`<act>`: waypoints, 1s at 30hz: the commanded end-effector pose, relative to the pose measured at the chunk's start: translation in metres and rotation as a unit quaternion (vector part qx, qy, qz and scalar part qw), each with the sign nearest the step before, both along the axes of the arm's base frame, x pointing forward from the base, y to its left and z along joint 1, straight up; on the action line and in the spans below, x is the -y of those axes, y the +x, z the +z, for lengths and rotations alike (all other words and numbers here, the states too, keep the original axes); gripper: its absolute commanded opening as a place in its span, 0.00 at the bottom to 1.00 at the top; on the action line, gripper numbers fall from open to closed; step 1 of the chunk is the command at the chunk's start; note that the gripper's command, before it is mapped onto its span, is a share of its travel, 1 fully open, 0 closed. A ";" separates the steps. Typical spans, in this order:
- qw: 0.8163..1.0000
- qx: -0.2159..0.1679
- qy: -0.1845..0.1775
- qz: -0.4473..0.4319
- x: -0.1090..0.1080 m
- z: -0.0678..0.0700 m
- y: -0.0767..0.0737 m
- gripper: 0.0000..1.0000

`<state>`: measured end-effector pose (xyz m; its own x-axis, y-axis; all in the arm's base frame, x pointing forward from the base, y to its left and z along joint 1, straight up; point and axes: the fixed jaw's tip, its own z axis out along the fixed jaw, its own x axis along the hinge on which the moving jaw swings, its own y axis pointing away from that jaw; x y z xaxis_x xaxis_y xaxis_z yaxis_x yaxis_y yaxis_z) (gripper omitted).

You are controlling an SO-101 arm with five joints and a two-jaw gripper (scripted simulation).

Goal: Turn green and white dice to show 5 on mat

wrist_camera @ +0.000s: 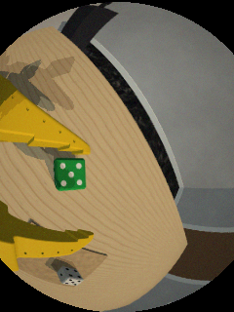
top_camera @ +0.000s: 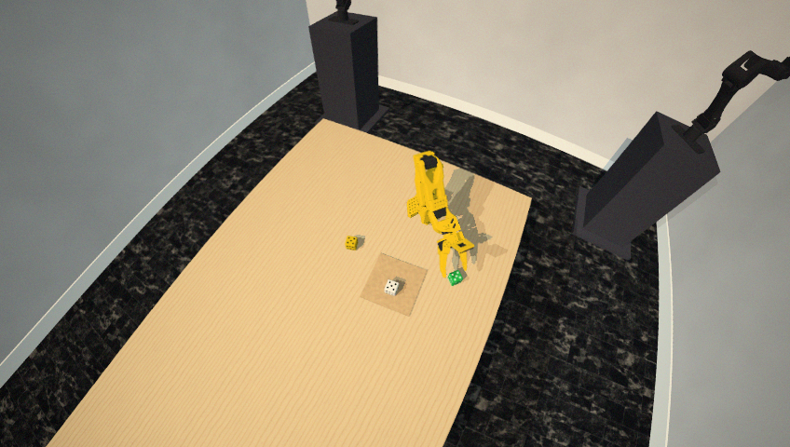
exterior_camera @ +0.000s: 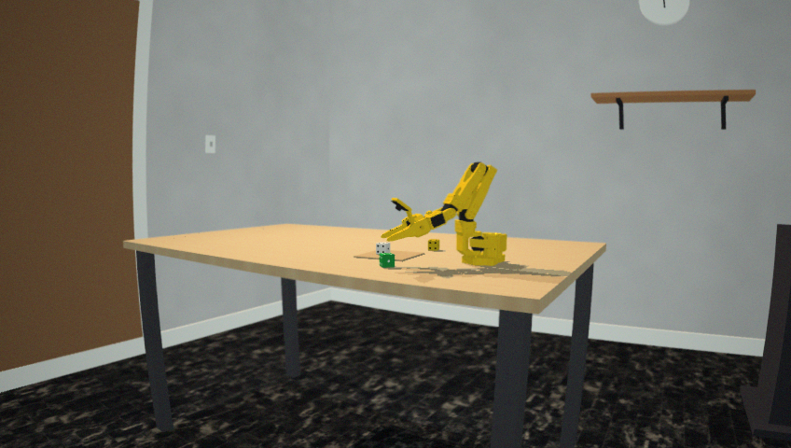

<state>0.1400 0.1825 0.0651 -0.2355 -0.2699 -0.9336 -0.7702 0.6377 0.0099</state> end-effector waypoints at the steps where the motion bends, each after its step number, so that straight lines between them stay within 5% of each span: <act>1: 1.000 0.004 -0.001 -0.002 -0.001 0.007 0.003 0.36; 21: 1.000 0.007 0.002 -0.002 -0.001 0.009 0.003 0.36; 30: 0.995 0.064 0.071 -0.002 -0.005 0.046 0.006 0.35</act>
